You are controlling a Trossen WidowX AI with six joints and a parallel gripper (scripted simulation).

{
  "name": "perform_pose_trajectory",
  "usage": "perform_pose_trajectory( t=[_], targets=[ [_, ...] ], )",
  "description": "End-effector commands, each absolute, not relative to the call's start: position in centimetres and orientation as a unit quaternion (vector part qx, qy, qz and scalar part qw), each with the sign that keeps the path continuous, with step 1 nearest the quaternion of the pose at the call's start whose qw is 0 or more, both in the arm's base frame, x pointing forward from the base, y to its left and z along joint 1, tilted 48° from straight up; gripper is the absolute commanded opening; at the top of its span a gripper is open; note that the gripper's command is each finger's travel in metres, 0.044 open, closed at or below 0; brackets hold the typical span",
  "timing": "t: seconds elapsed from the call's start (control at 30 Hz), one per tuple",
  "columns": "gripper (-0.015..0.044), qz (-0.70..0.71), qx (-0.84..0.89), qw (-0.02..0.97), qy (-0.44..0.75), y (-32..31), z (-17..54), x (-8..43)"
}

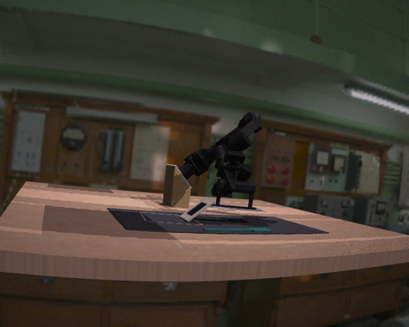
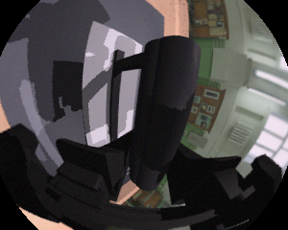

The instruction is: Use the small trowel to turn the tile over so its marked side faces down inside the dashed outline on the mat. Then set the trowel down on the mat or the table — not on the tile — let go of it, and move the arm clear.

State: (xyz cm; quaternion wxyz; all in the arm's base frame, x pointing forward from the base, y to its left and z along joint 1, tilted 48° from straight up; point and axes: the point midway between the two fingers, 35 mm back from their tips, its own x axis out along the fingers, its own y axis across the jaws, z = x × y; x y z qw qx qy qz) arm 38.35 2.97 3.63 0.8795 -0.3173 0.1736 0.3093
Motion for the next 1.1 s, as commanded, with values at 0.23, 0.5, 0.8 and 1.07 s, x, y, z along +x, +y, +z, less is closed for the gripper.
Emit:
perform_pose_trajectory(
  t=[0.23,0.5,0.8,1.07],
  targets=[
    [0.0,0.298,-0.322,0.882,0.171,-0.8,2.3,38.4],
    [0.0,0.298,-0.323,0.882,0.171,-2.2,0.2,38.2],
    [0.0,0.298,-0.323,0.882,0.171,-2.4,-0.1,38.1],
    [0.0,0.298,-0.323,0.882,0.171,-2.7,-2.5,37.9]
  ],
)
